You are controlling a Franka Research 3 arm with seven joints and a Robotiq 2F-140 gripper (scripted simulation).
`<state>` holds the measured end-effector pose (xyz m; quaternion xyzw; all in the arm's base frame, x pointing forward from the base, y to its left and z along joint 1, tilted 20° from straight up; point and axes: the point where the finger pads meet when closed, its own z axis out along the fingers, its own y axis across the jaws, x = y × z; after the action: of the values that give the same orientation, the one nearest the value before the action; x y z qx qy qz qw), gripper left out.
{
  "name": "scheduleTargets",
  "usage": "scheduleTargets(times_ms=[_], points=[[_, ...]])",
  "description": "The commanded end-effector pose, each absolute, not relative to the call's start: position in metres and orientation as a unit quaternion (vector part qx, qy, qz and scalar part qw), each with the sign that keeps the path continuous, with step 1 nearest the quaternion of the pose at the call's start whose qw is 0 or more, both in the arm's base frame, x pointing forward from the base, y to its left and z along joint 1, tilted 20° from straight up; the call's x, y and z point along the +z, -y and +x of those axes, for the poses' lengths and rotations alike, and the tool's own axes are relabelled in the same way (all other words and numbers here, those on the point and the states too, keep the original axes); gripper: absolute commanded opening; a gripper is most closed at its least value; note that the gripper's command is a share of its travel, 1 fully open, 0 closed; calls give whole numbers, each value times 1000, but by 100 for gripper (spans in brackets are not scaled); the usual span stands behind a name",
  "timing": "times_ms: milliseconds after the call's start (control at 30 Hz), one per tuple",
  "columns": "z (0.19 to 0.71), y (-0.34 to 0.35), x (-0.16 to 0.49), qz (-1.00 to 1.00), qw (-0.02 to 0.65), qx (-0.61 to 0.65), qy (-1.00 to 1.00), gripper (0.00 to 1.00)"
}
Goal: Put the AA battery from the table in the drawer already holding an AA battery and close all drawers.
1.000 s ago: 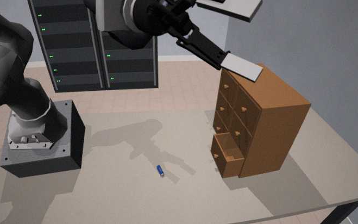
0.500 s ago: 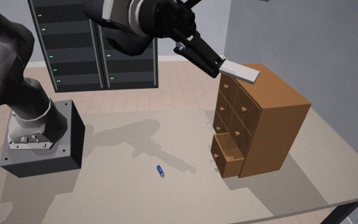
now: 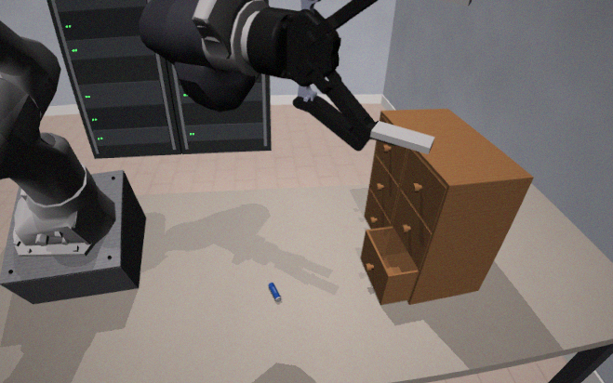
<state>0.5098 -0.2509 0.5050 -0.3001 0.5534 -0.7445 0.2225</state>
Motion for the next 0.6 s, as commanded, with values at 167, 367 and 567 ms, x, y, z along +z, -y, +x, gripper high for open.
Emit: scheduleTargets(times_ms=[167, 367, 567], points=[[527, 236, 476, -429, 102, -757, -482, 100], [534, 229, 456, -481, 63, -750, -449, 100], [540, 223, 433, -529, 26, -740, -416, 100]])
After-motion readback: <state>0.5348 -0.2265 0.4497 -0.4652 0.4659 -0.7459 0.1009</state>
